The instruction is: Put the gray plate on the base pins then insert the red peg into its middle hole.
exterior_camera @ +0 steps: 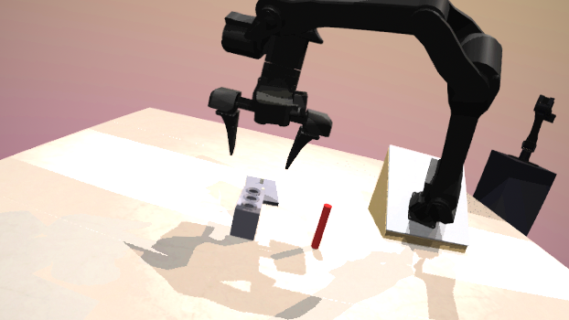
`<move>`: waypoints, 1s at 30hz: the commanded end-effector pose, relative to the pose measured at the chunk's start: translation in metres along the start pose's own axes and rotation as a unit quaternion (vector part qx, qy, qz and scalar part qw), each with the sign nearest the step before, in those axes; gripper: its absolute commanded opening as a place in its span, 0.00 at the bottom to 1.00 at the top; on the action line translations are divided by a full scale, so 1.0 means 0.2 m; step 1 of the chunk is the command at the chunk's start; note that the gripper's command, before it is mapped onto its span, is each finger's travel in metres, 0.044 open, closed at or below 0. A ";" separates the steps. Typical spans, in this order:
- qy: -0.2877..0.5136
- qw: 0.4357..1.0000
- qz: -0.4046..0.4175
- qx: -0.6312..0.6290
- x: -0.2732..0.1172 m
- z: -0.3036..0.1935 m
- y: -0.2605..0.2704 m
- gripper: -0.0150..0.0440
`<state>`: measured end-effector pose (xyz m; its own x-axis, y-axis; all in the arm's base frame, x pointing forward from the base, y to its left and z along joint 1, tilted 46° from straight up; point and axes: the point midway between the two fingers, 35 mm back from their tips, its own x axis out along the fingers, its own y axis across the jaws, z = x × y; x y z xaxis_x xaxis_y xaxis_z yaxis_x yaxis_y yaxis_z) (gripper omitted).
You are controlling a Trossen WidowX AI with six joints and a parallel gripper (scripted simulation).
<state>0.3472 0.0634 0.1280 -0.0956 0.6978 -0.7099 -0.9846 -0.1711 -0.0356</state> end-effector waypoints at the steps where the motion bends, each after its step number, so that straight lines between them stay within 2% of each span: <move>1: -0.008 1.000 0.009 0.006 -0.01 0.02 0.01 1.00; 6: -0.009 1.000 0.008 0.006 0.16 0.02 0.01 1.00; 30: -0.009 1.000 0.008 0.005 0.35 0.02 0.01 1.00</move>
<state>0.3394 0.1118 0.0853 -0.1140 0.7044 -0.7005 -0.9837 -0.1786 -0.0195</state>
